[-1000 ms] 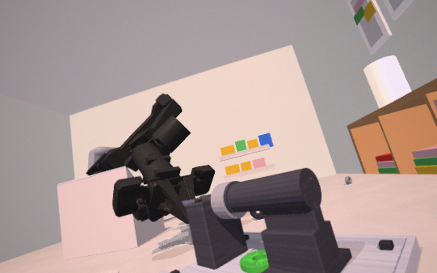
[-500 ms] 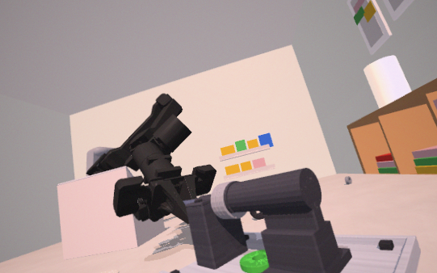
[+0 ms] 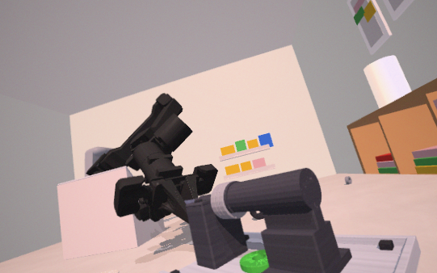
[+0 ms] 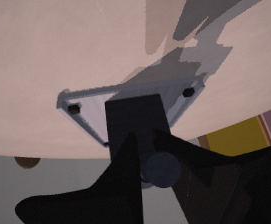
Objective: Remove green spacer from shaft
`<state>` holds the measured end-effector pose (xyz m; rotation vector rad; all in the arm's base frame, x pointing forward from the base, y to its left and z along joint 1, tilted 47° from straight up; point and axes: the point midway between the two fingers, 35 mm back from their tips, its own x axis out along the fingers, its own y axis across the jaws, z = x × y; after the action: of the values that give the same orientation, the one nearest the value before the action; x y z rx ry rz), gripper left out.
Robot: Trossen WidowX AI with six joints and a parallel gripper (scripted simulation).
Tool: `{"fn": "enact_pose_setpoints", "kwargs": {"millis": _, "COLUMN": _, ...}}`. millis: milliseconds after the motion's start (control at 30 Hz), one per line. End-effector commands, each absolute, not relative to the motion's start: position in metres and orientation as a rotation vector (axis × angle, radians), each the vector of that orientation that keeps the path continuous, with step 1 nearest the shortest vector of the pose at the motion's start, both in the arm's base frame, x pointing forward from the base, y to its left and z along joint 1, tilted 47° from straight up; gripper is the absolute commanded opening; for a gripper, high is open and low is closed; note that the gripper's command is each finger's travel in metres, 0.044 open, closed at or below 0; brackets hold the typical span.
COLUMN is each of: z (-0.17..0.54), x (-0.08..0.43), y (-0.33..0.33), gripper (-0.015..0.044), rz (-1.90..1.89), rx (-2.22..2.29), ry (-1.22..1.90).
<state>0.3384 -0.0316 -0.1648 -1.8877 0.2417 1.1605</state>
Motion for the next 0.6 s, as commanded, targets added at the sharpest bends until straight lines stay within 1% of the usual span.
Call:
{"fn": "enact_pose_setpoints", "kwargs": {"millis": 0, "z": -0.1666, "x": 0.3394, "y": -0.0323, "gripper": 0.0, "rz": 1.164, "rx": -1.891, "ry": 0.241}}
{"fn": "enact_pose_setpoints", "kwargs": {"millis": 567, "z": -0.1687, "x": 0.3437, "y": -0.0341, "gripper": 0.0, "rz": 1.163, "rx": -1.891, "ry": 0.241}}
